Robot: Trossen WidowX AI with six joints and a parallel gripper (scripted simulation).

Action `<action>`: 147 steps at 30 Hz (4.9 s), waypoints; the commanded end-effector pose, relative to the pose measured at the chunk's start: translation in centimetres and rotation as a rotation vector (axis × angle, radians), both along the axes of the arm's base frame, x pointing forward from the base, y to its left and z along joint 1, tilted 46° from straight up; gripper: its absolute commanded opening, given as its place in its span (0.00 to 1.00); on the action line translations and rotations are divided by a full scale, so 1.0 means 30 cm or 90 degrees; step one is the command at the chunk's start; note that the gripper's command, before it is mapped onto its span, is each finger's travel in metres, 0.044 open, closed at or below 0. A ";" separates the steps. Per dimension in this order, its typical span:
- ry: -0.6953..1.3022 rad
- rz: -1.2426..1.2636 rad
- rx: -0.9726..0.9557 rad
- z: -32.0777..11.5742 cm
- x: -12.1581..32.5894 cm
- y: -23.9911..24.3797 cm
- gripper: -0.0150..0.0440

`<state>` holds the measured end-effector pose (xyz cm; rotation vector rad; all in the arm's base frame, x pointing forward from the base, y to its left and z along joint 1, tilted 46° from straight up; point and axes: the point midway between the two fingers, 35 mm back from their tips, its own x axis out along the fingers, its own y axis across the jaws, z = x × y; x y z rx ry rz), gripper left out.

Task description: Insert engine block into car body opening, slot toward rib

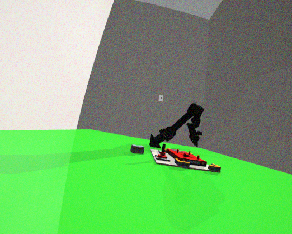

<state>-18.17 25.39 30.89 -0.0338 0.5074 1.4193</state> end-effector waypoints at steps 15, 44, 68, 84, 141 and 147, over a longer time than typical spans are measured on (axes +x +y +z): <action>0.324 -0.134 -0.119 0.018 0.042 -0.039 1.00; 0.535 -0.324 -0.194 0.038 0.172 -0.044 1.00; 0.497 -0.439 -0.115 0.086 0.591 0.136 1.00; 0.430 -0.533 -0.068 0.101 0.944 0.148 1.00; 0.391 -0.544 -0.493 -0.745 1.929 -0.858 1.00; 0.458 -0.460 -0.465 -0.893 1.876 -1.013 1.00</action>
